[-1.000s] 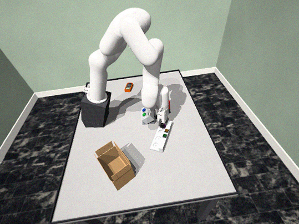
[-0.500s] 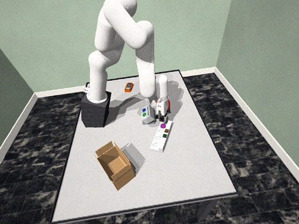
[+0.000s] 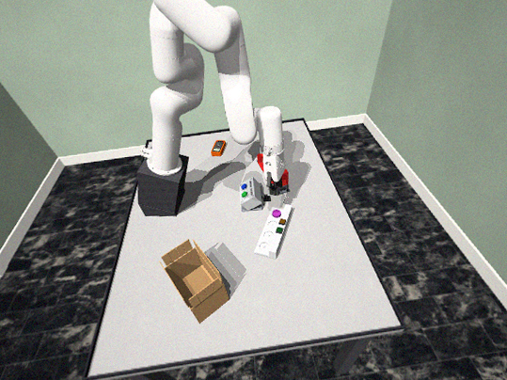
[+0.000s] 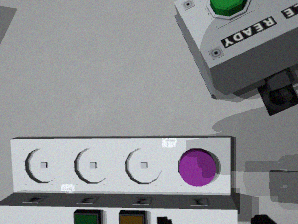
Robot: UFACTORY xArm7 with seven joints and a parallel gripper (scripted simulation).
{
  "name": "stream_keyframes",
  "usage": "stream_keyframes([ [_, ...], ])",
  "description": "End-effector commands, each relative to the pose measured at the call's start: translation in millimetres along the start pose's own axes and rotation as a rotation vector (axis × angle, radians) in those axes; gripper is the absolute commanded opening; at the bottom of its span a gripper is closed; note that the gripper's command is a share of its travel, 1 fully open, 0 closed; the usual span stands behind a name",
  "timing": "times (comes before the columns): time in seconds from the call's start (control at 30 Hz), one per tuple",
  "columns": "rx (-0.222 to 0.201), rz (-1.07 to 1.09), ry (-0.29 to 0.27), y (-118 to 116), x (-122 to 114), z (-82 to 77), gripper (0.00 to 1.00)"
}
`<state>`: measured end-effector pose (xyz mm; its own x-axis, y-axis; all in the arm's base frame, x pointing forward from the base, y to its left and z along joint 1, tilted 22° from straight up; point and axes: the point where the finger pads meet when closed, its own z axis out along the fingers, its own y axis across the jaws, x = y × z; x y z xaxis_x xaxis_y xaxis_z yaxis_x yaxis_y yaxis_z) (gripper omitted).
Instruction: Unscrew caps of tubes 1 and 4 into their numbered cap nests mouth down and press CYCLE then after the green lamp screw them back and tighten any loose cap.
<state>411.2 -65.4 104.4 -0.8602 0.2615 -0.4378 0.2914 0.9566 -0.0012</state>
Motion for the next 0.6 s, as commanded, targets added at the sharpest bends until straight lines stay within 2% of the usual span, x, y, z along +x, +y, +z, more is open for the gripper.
stream_keyframes([
  [0.0, -0.114, -0.004, 0.083, -1.5, -1.0, -5.5, 0.46],
  [0.37, -0.114, -0.004, 0.083, -1.5, -1.0, -5.5, 0.46],
  [0.47, -0.104, 0.245, 0.097, 22.7, 4.6, -8.8, 0.46],
  [0.57, -0.099, 0.285, 0.098, 28.5, 6.1, -9.5, 0.46],
])
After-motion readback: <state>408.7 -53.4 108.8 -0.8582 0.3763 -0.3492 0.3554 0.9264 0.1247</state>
